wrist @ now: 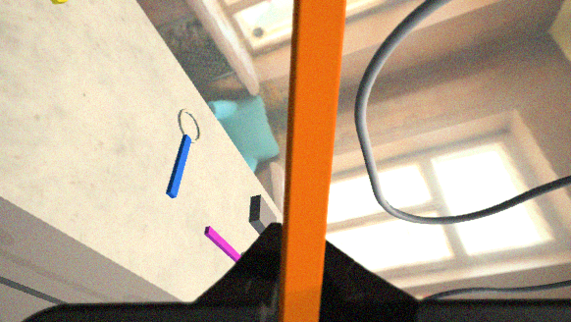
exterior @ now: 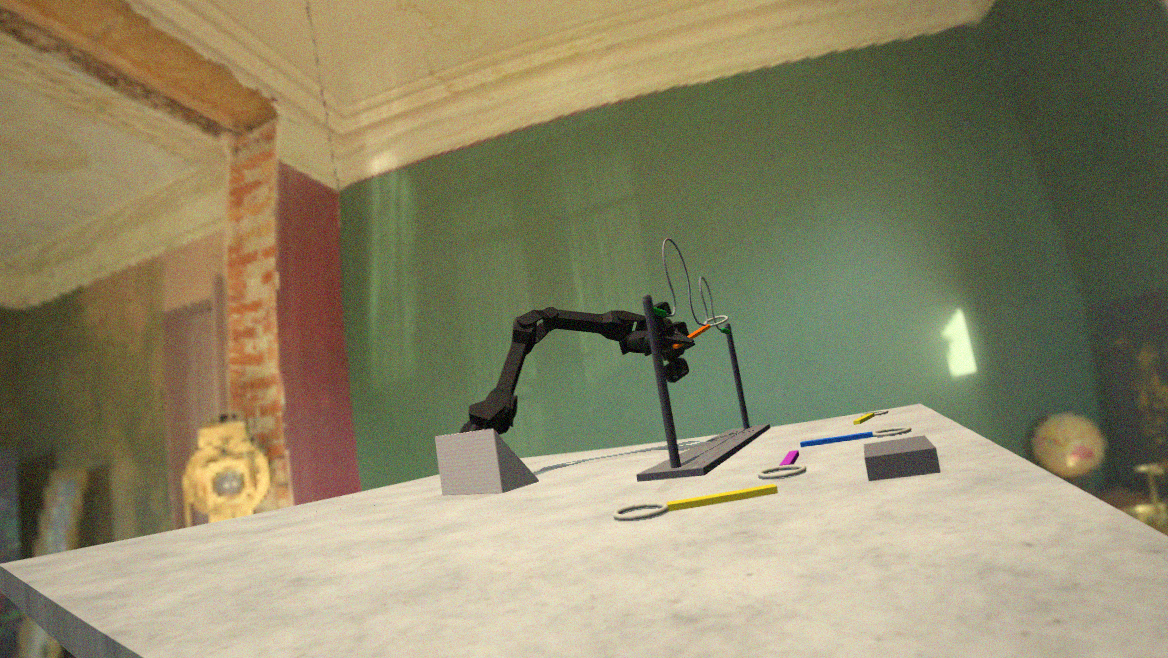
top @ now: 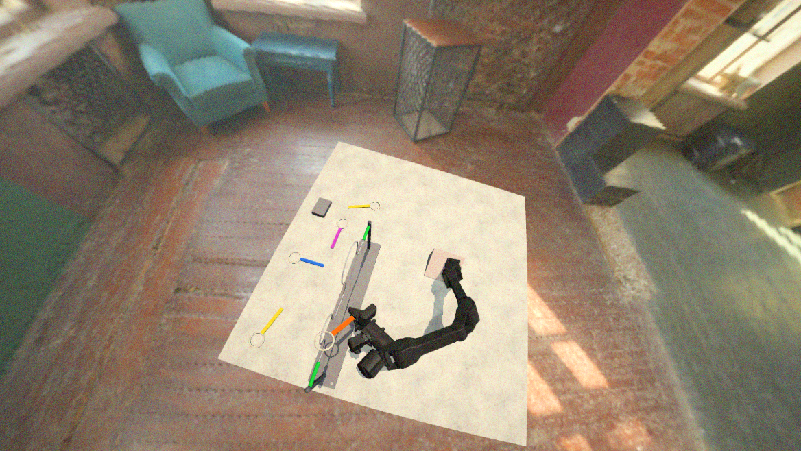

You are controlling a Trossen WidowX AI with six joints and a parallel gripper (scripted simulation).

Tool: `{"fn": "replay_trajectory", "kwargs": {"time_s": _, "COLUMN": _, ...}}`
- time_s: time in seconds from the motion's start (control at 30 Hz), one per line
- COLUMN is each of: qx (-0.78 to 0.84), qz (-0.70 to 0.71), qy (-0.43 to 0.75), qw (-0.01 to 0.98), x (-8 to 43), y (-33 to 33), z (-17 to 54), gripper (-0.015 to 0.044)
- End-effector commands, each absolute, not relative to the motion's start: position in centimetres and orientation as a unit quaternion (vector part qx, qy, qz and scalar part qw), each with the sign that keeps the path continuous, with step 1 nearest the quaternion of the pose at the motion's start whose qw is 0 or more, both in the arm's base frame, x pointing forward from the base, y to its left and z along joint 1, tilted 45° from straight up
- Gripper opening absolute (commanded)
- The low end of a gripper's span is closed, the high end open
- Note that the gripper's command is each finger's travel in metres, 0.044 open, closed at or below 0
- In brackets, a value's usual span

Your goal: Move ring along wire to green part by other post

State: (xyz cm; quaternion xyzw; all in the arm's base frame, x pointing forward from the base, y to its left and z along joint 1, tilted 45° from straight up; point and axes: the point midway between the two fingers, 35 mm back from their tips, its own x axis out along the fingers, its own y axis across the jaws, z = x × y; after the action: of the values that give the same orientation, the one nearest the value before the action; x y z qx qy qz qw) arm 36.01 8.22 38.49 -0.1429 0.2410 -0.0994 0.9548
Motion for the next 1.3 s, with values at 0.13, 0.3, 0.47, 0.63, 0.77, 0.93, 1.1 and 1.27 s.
{"fn": "replay_trajectory", "kwargs": {"time_s": 0.13, "qx": -0.201, "qz": -0.119, "qy": 0.239, "qw": 0.943, "x": 35.5, "y": 6.2, "z": 39.5, "gripper": -0.0150}}
{"fn": "replay_trajectory", "kwargs": {"time_s": 0.3, "qx": -0.237, "qz": -0.128, "qy": 0.239, "qw": 0.933, "x": 35.3, "y": 5.2, "z": 40.1, "gripper": -0.0150}}
{"fn": "replay_trajectory", "kwargs": {"time_s": 0.47, "qx": -0.265, "qz": -0.135, "qy": 0.239, "qw": 0.925, "x": 35.2, "y": 4.4, "z": 40.5, "gripper": -0.0150}}
{"fn": "replay_trajectory", "kwargs": {"time_s": 0.63, "qx": -0.294, "qz": -0.141, "qy": 0.239, "qw": 0.915, "x": 35.1, "y": 3.7, "z": 41.1, "gripper": -0.0150}}
{"fn": "replay_trajectory", "kwargs": {"time_s": 0.77, "qx": -0.314, "qz": -0.146, "qy": 0.239, "qw": 0.907, "x": 35.0, "y": 3.1, "z": 41.5, "gripper": -0.0150}}
{"fn": "replay_trajectory", "kwargs": {"time_s": 0.93, "qx": -0.339, "qz": -0.152, "qy": 0.239, "qw": 0.897, "x": 34.9, "y": 2.5, "z": 42.1, "gripper": -0.0150}}
{"fn": "replay_trajectory", "kwargs": {"time_s": 1.1, "qx": -0.363, "qz": -0.157, "qy": 0.238, "qw": 0.887, "x": 34.8, "y": 2.0, "z": 42.7, "gripper": -0.0150}}
{"fn": "replay_trajectory", "kwargs": {"time_s": 1.27, "qx": -0.384, "qz": -0.162, "qy": 0.238, "qw": 0.877, "x": 34.7, "y": 1.4, "z": 43.3, "gripper": -0.0150}}
